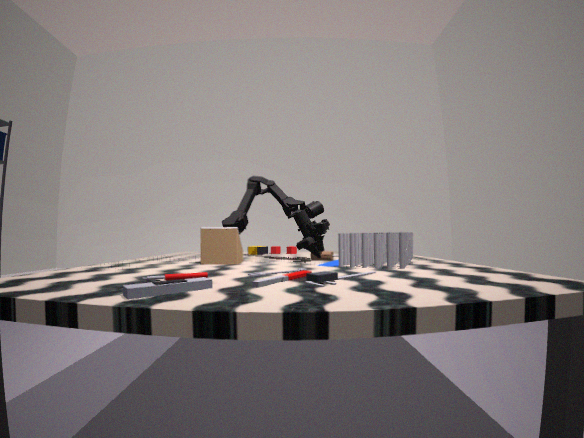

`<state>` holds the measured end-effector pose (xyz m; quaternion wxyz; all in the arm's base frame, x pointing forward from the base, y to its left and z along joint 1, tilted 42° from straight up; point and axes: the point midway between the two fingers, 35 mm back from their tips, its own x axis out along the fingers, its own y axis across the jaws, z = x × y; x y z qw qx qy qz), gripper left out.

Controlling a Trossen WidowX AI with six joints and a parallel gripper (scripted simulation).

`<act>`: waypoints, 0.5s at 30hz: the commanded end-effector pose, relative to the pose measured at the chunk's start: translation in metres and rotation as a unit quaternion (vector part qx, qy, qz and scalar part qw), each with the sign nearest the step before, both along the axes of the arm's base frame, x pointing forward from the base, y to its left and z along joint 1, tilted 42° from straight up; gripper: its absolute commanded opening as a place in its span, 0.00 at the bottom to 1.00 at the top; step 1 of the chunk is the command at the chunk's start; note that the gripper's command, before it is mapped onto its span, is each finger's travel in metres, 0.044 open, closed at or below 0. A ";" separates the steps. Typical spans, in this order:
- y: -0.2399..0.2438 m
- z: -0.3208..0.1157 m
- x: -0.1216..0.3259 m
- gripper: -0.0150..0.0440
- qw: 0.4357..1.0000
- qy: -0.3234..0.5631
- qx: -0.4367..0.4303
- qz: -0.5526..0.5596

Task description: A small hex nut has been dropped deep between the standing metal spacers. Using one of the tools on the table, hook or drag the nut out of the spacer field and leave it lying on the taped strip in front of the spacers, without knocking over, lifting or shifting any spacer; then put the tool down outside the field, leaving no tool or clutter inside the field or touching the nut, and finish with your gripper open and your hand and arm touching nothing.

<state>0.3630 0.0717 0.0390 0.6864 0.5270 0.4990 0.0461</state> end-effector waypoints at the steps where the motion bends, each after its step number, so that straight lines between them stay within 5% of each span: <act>1: 0.001 0.001 -0.003 0.25 1.000 0.000 0.000 -0.002; 15: 0.004 0.004 -0.010 0.25 1.000 0.000 0.000 -0.002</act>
